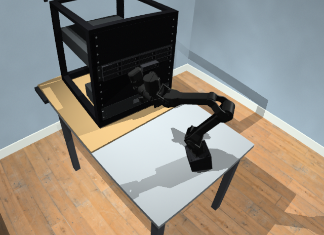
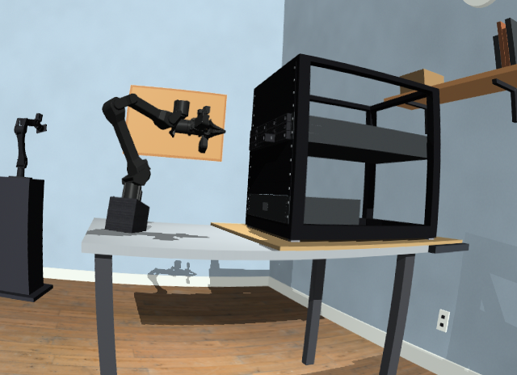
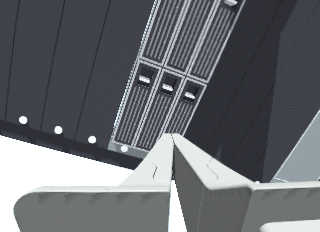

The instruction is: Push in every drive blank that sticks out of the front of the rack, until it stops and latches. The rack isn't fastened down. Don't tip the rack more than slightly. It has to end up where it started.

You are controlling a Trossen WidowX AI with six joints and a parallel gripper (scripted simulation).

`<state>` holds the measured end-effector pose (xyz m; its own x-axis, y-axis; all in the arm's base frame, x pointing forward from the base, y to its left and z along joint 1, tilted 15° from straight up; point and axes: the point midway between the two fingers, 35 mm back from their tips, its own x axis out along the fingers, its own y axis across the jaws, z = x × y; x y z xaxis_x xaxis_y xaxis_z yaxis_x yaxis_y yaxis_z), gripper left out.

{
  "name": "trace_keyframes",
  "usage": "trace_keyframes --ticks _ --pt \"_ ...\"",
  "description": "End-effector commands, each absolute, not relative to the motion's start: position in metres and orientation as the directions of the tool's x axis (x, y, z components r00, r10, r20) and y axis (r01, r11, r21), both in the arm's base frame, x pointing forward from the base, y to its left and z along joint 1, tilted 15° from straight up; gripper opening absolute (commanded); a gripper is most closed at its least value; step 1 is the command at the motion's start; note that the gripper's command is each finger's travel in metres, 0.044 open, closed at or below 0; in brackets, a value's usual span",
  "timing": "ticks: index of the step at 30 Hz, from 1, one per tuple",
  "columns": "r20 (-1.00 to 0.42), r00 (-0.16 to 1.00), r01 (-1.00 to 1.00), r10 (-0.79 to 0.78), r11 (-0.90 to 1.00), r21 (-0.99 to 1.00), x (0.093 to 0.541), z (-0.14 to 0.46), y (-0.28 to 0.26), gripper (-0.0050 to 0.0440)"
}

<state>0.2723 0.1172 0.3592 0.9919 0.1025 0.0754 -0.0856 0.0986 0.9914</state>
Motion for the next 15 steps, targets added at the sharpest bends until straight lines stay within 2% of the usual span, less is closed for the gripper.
trace_keyframes --ticks 1,9,15 --pt "0.1 0.99 -0.099 0.099 -0.015 0.995 0.268 0.372 0.124 -0.005" --pt "0.111 0.989 -0.093 0.101 -0.163 0.982 0.264 0.377 0.136 -0.005" --pt "0.114 0.988 -0.091 0.102 -0.206 0.974 0.262 0.378 0.14 -0.005"
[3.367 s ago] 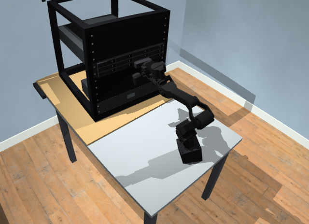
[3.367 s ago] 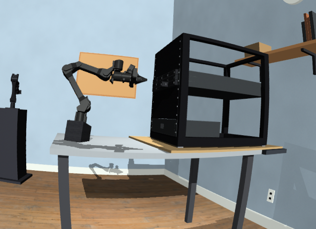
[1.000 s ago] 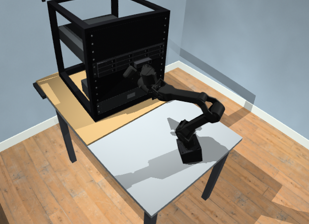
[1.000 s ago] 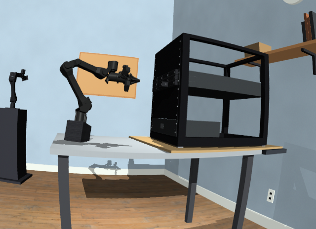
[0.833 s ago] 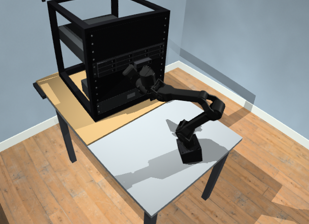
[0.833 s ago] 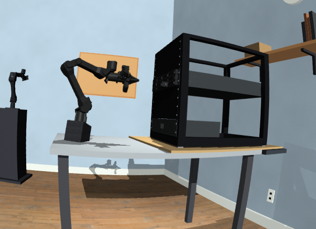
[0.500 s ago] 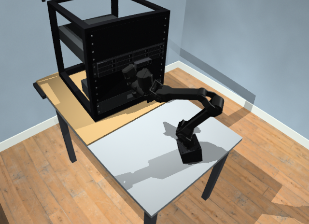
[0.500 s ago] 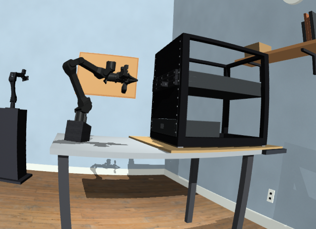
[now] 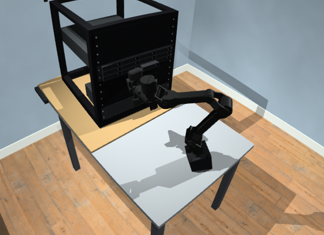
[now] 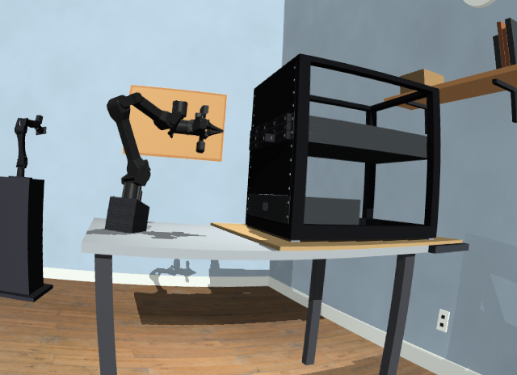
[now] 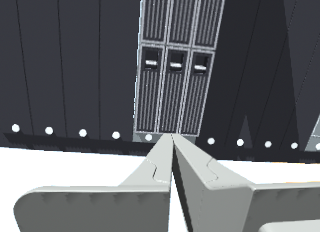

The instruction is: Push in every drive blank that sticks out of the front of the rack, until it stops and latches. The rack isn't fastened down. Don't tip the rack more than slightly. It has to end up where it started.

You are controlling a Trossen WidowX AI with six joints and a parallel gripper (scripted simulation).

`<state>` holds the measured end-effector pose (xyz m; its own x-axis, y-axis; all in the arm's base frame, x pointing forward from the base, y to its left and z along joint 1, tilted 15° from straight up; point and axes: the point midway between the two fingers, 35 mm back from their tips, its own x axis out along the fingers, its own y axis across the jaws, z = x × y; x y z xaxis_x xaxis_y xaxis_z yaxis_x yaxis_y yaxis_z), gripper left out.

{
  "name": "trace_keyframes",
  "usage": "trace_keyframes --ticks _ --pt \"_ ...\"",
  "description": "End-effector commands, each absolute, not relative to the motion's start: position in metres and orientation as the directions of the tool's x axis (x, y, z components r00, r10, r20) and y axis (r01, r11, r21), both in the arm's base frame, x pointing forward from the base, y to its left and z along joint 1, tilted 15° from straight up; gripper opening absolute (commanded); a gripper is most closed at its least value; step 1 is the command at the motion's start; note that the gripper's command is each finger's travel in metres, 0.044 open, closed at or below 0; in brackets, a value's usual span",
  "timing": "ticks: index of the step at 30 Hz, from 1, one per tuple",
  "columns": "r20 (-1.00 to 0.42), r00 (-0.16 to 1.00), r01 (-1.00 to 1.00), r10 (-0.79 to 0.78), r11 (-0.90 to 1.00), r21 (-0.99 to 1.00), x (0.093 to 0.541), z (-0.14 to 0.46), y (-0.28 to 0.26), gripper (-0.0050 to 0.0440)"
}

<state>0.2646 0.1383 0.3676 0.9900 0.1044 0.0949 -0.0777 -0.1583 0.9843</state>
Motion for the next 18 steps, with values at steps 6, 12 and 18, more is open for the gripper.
trace_keyframes --ticks 6,12,18 --pt "0.116 0.988 -0.089 0.102 -0.237 0.967 0.2613 0.3791 0.1425 -0.005" --pt "0.117 0.988 -0.089 0.102 -0.242 0.966 0.2611 0.3793 0.1429 -0.005" --pt "0.117 0.988 -0.089 0.102 -0.242 0.966 0.2611 0.3793 0.1429 -0.005"
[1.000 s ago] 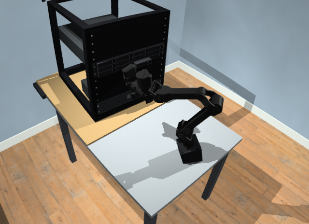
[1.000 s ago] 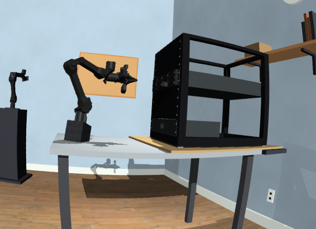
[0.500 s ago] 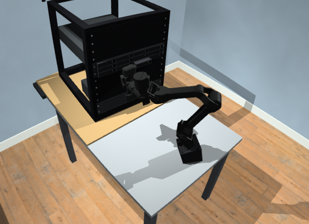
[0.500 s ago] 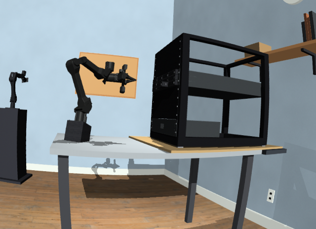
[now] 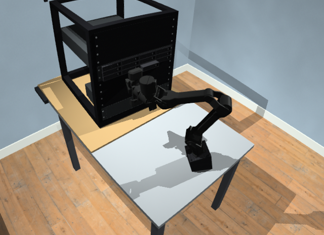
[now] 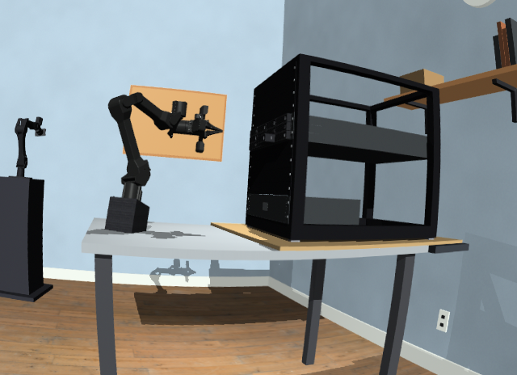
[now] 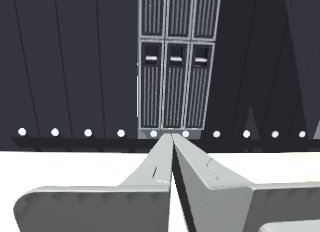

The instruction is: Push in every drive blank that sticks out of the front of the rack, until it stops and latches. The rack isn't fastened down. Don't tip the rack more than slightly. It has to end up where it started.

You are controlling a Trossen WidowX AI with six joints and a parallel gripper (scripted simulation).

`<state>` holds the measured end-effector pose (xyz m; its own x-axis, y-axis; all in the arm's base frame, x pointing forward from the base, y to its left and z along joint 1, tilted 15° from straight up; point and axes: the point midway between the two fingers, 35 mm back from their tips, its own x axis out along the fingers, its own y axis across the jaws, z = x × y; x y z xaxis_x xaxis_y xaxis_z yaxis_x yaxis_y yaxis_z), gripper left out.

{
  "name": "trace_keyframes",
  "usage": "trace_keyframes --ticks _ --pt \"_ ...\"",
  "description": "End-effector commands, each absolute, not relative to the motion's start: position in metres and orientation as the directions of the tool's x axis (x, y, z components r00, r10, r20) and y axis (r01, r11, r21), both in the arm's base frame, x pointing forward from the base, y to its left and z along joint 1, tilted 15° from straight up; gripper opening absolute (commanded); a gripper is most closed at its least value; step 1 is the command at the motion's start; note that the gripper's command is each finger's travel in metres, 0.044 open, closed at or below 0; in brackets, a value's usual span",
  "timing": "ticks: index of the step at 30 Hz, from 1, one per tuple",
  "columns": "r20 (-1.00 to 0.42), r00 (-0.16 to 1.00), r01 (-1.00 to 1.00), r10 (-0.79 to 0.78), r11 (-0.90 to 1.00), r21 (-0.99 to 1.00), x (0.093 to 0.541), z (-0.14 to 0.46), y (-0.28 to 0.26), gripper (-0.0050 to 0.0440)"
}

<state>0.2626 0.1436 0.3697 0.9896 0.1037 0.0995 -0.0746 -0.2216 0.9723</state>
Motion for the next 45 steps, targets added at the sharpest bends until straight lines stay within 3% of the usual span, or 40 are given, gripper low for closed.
trace_keyframes --ticks 1,13,36,45 --pt "0.117 0.988 -0.089 0.102 -0.242 0.966 0.261 0.379 0.143 -0.005" --pt "0.117 0.988 -0.09 0.102 -0.242 0.966 0.264 0.38 0.143 -0.005" --pt "0.118 0.988 -0.09 0.101 -0.241 0.966 0.344 0.4 0.152 -0.005" --pt "0.118 0.988 -0.09 0.101 -0.241 0.966 0.346 0.4 0.153 -0.005"
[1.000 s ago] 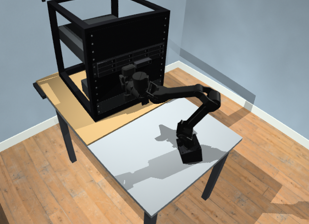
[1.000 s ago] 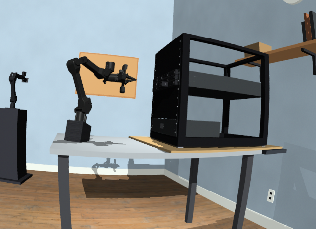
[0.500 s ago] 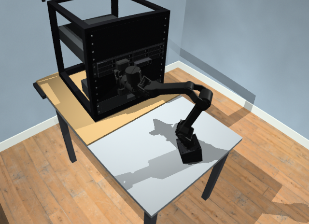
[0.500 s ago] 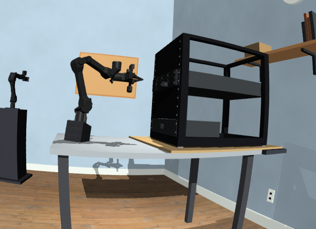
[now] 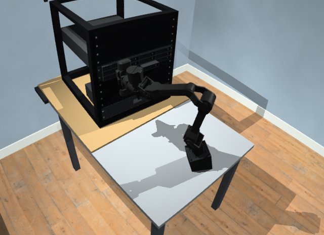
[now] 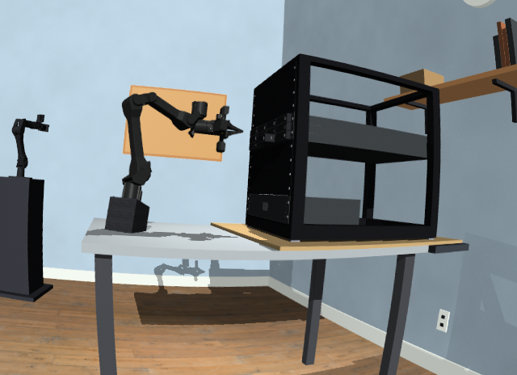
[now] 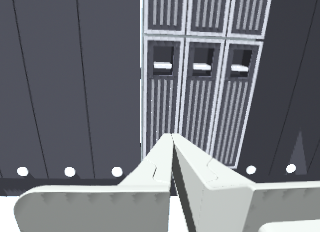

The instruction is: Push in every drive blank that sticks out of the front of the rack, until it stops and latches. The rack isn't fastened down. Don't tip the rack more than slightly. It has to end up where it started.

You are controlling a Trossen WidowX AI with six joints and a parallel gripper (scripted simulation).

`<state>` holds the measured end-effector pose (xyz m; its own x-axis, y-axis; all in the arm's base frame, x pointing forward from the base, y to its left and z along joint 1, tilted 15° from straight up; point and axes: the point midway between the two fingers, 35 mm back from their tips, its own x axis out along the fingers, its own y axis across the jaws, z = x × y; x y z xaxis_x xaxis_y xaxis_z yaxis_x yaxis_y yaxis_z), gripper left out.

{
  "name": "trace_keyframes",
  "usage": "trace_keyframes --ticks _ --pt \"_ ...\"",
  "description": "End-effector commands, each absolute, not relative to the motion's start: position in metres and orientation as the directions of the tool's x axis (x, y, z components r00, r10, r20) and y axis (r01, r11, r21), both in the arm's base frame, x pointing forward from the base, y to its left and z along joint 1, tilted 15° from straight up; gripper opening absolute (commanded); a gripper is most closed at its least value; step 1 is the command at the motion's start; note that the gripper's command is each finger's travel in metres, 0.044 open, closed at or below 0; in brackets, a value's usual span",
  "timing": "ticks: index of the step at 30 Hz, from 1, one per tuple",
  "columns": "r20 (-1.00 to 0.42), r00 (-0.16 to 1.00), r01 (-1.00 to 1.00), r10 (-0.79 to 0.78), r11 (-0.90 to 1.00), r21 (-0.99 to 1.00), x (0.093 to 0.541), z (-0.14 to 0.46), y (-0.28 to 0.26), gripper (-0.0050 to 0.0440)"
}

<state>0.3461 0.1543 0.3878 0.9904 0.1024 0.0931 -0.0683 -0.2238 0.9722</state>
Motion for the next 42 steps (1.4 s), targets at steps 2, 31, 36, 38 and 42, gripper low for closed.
trace_keyframes --ticks 2,31,36,38,42 --pt "0.118 0.988 -0.09 0.101 -0.241 0.966 0.346 0.4 0.153 -0.005" --pt "0.118 0.988 -0.09 0.101 -0.241 0.966 0.356 0.402 0.153 -0.005" --pt "0.118 0.988 -0.09 0.101 -0.241 0.966 0.356 0.402 0.153 -0.005" --pt "0.118 0.988 -0.09 0.101 -0.241 0.966 0.356 0.402 0.153 -0.005" --pt "0.118 0.988 -0.09 0.101 -0.241 0.966 0.359 0.403 0.153 -0.005"
